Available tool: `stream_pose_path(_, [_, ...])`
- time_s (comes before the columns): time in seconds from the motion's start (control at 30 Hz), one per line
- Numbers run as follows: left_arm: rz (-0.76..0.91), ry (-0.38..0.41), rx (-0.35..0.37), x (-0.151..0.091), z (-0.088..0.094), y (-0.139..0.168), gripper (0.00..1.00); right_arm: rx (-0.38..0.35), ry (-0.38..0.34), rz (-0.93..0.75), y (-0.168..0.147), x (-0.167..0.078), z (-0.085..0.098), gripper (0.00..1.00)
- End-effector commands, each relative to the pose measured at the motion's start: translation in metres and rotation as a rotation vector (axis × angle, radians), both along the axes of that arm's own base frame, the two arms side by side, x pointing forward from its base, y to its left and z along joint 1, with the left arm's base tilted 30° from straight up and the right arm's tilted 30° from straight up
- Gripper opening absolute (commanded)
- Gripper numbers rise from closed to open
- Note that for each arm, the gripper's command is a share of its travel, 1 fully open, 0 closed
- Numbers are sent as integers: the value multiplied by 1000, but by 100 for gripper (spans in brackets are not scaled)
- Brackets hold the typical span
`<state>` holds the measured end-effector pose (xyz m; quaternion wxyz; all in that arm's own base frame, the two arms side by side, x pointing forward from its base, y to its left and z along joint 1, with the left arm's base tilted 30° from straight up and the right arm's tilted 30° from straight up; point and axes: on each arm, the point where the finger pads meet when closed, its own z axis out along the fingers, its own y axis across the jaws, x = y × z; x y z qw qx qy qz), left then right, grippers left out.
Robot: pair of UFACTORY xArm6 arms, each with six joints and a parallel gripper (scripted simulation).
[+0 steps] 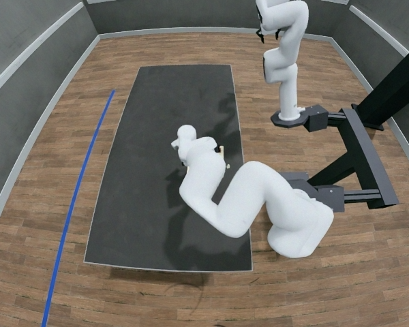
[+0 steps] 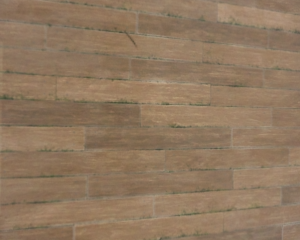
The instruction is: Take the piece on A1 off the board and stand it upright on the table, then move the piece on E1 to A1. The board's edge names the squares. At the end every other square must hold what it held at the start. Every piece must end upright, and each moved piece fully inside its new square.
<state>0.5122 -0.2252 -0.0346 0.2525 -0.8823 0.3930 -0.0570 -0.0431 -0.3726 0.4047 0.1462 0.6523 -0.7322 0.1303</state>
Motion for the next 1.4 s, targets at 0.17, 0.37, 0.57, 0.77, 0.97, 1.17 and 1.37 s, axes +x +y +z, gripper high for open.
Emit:
stream_pose_path(0.17, [-1, -2, -1, 14, -36, 16, 0, -4, 0, 0, 0, 0, 2, 100])
stream_pose_path(0.37, [-1, -2, -1, 19, -50, 22, 0, -4, 0, 0, 0, 0, 2, 100])
stream_pose_path(0.57, [-1, -2, -1, 24, -62, 27, 0, -4, 0, 0, 0, 0, 2, 100])
stream_pose_path(0.77, [-1, -2, -1, 24, -63, 28, 0, -4, 0, 0, 0, 0, 2, 100])
stream_pose_path(0.97, [-1, -2, -1, 24, -63, 28, 0, -4, 0, 0, 0, 0, 2, 100])
stream_pose_path(1.17, [-1, -2, -1, 24, -63, 28, 0, -4, 0, 0, 0, 0, 2, 100])
stream_pose_path(1.37, [-1, -2, -1, 24, -63, 28, 0, -4, 0, 0, 0, 0, 2, 100])
